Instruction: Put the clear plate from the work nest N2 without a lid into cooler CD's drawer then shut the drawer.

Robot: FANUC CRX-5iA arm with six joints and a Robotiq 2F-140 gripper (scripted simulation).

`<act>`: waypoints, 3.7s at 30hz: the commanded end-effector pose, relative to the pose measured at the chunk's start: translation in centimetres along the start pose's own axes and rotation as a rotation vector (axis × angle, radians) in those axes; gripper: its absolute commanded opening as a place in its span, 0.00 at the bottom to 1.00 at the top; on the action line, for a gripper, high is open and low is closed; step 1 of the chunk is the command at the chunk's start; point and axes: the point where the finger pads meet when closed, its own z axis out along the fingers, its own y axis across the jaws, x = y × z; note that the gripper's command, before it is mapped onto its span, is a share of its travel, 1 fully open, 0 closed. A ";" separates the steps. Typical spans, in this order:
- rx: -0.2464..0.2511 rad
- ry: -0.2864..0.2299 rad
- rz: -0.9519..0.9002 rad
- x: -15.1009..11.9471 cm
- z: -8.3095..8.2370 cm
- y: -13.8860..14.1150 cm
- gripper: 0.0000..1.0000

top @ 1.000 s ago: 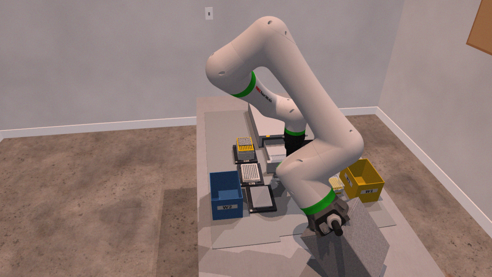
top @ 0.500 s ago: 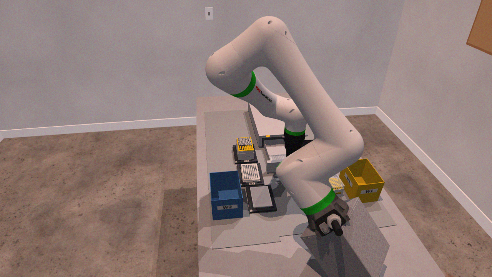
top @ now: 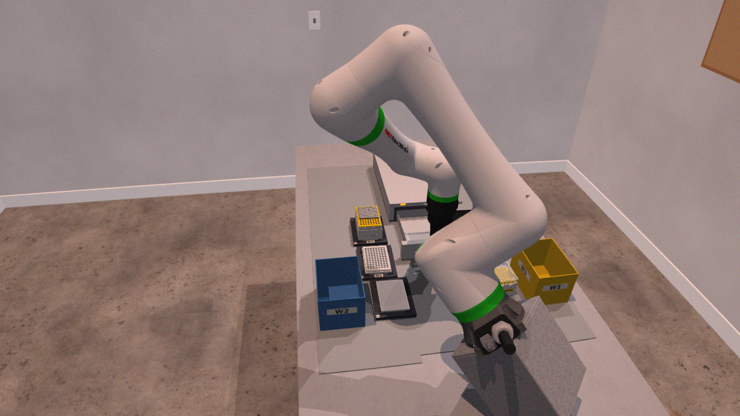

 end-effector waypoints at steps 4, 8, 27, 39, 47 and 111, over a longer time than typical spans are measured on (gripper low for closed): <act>0.000 0.000 0.000 0.0 0.0 0.6 0.00; 0.000 0.000 0.000 0.0 0.0 1.0 0.00; 0.000 0.000 0.000 0.0 0.0 3.3 0.00; 0.000 0.000 0.000 0.0 0.0 4.5 0.00; 0.000 0.000 0.000 0.0 0.0 5.6 0.00; 0.000 0.000 0.000 0.0 0.0 13.0 0.00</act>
